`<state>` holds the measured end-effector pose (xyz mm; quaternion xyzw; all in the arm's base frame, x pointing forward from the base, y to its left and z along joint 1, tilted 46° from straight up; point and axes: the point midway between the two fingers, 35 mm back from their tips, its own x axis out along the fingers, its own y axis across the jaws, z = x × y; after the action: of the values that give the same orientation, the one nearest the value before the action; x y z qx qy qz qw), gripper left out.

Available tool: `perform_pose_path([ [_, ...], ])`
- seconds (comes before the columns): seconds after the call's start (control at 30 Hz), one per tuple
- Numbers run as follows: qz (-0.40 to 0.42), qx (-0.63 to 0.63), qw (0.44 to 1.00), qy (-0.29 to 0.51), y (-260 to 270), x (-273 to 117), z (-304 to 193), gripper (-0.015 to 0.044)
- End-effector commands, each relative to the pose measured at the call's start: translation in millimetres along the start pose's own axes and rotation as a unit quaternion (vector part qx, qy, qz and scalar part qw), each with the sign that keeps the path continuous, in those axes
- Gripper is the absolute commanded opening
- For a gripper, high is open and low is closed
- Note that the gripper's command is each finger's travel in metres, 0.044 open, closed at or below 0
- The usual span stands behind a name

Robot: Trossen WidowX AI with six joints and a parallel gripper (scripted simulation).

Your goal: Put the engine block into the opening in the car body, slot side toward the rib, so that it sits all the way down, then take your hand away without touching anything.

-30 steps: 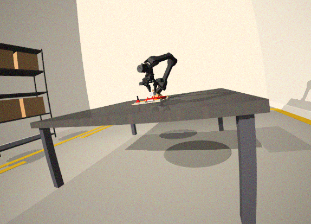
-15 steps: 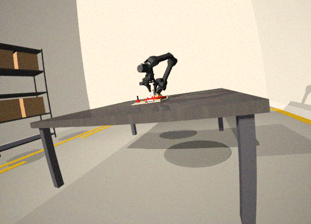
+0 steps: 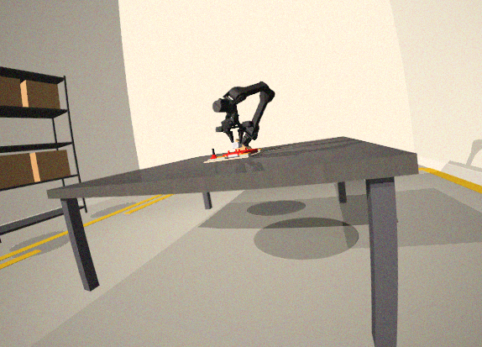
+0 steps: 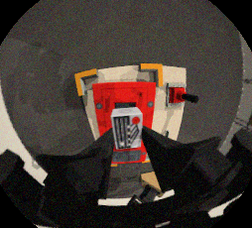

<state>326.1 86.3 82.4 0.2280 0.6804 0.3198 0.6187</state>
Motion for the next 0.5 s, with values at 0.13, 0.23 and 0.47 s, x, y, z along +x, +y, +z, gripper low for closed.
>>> perform_pose_path([
  [0.13, 0.002, 0.018, 1.0, -0.001, 0.1, -0.3, 0.8, 0.0159],
  [0.23, 0.002, 0.033, 0.999, -0.001, 0.1, -0.3, 0.8, 0.0159],
  [0.47, 0.002, 0.099, 0.995, -0.001, -0.2, -0.3, 1.0, 0.0159],
])
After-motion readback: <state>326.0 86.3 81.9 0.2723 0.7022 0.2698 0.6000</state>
